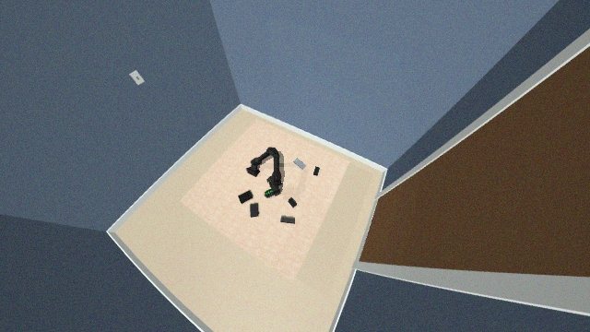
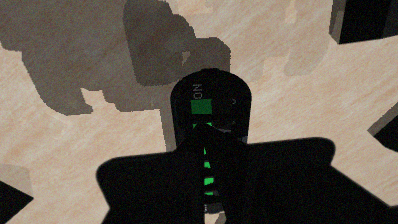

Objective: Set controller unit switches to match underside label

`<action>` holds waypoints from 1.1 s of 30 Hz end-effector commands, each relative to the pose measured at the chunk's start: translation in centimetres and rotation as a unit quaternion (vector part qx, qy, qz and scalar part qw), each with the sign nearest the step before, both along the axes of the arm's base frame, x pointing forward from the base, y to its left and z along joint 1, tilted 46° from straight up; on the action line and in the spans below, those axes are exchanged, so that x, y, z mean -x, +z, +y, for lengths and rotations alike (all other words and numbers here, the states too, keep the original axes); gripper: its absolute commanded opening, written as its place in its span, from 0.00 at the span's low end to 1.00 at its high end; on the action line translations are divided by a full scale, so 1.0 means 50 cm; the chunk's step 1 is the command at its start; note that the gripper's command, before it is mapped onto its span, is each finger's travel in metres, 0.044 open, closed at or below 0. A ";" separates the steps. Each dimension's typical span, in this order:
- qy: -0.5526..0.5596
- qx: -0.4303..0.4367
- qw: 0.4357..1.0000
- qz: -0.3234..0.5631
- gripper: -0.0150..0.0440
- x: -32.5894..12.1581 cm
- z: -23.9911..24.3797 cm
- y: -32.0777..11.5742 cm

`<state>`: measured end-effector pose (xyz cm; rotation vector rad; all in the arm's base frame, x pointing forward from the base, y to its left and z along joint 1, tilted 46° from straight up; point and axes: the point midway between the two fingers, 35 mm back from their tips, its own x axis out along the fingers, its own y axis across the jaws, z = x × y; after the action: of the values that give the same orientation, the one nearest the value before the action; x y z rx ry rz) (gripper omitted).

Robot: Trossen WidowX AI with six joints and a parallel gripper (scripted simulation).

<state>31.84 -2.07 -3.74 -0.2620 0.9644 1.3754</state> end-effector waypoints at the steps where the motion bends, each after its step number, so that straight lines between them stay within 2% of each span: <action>1: -0.002 -0.001 1.000 0.003 0.25 0.002 0.001 -0.001; 7: 0.000 0.000 1.000 0.001 0.25 0.000 -0.003 0.003; 12: -0.002 0.000 1.000 0.003 0.25 -0.007 -0.062 0.061; 17: -0.002 0.000 1.000 0.003 0.25 -0.007 -0.065 0.059; 22: -0.002 0.000 1.000 0.003 0.25 0.002 -0.113 0.022; 33: -0.002 0.001 1.000 0.003 0.25 -0.001 -0.114 0.023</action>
<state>31.72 -7.55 -2.65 -0.2462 0.9732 1.3707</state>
